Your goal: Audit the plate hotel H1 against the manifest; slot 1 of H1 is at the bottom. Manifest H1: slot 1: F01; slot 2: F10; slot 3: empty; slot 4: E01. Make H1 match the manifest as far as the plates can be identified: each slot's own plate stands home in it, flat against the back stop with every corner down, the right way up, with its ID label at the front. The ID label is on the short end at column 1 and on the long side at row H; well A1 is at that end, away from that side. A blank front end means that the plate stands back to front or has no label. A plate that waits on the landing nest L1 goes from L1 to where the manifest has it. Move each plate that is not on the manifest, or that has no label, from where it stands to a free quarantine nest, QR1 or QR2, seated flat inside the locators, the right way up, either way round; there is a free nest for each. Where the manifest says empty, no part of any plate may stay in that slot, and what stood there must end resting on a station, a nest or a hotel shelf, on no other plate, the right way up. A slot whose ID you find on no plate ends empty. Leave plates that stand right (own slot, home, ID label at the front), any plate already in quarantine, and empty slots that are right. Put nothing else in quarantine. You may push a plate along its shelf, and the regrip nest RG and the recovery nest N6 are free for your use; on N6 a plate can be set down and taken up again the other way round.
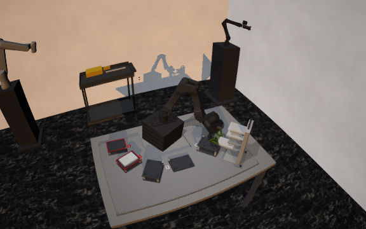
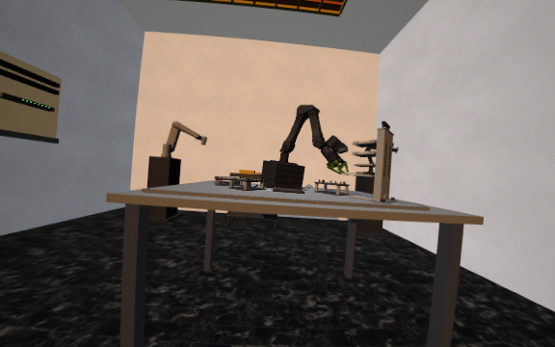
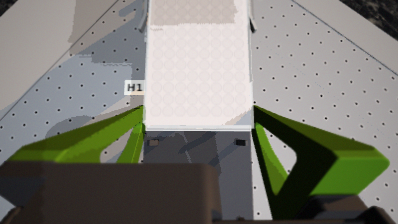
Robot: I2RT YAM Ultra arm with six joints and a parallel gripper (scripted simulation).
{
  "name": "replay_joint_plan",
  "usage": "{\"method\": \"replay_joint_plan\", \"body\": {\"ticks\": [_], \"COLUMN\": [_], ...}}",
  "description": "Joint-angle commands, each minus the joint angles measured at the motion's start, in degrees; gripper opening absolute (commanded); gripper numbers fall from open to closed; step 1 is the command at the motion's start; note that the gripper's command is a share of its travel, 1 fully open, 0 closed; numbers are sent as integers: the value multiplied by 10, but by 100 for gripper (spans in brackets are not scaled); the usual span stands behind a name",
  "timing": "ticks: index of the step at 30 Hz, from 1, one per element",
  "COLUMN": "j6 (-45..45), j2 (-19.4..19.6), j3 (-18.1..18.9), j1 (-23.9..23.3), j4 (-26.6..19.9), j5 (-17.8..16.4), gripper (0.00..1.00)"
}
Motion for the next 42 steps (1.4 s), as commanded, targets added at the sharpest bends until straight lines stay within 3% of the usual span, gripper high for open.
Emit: {"method": "replay_joint_plan", "body": {"ticks": [1,42], "j6": [-1,-5], "j2": [-2,41], "j3": [12,56], "j1": [0,-6], "j4": [8,8], "j5": [0,-5], "gripper": [86,86]}}
